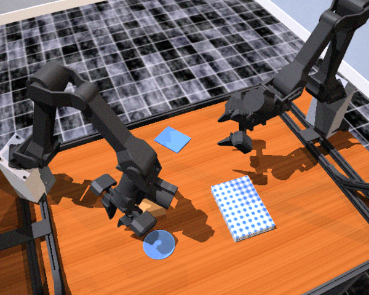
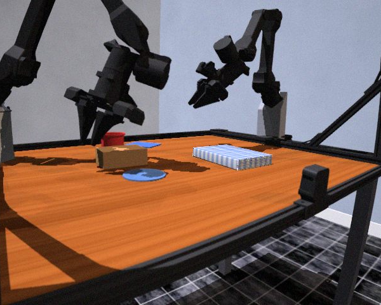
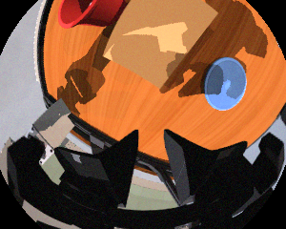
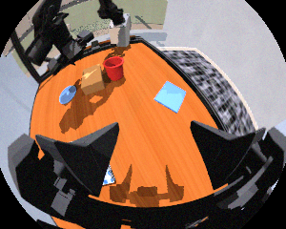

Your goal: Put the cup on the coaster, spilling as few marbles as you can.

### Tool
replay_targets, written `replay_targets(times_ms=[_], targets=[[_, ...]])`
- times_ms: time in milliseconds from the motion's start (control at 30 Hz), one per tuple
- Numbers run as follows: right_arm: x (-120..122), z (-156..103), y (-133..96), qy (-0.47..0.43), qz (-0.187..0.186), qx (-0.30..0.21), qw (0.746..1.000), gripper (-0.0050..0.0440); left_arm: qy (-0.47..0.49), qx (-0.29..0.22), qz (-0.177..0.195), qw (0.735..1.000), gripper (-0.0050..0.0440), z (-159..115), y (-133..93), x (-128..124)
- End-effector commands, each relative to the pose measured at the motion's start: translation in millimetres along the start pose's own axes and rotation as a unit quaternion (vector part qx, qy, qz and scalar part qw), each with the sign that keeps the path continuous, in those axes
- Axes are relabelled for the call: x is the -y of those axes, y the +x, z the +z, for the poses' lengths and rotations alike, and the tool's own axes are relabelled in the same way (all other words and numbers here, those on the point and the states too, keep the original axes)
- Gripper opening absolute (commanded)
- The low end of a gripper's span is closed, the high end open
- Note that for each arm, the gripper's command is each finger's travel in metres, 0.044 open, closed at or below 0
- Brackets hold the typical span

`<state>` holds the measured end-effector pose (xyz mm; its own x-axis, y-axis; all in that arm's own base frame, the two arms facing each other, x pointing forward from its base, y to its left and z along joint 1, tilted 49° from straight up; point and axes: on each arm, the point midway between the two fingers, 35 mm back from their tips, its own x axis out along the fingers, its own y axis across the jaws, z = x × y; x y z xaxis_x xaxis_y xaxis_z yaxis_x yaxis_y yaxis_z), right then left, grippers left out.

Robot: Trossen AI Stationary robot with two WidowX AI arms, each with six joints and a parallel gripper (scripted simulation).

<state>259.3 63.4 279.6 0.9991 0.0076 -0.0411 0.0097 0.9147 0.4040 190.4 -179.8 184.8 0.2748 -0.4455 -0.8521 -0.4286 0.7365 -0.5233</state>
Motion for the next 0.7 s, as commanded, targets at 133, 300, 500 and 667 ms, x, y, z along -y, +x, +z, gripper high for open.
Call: replay_targets(times_ms=[133,300,500,667], targets=[[-11,-6,-4,0.002,0.025,-0.007,1.000,0.0400,-0.092,0.044,-0.073,0.992,0.0135,67,-23,-13],[-29,-21,-16,-0.002,0.074,-0.020,0.997,0.0400,-0.174,0.090,-0.102,0.975,0.0135,108,-41,-36],[-32,-22,-18,-0.003,0.081,-0.022,0.996,0.0400,-0.197,0.130,-0.137,0.962,0.0135,132,-62,-52],[-32,-22,-18,-0.004,0.082,-0.022,0.996,0.0400,-0.202,0.145,-0.148,0.957,0.0135,139,-69,-57]])
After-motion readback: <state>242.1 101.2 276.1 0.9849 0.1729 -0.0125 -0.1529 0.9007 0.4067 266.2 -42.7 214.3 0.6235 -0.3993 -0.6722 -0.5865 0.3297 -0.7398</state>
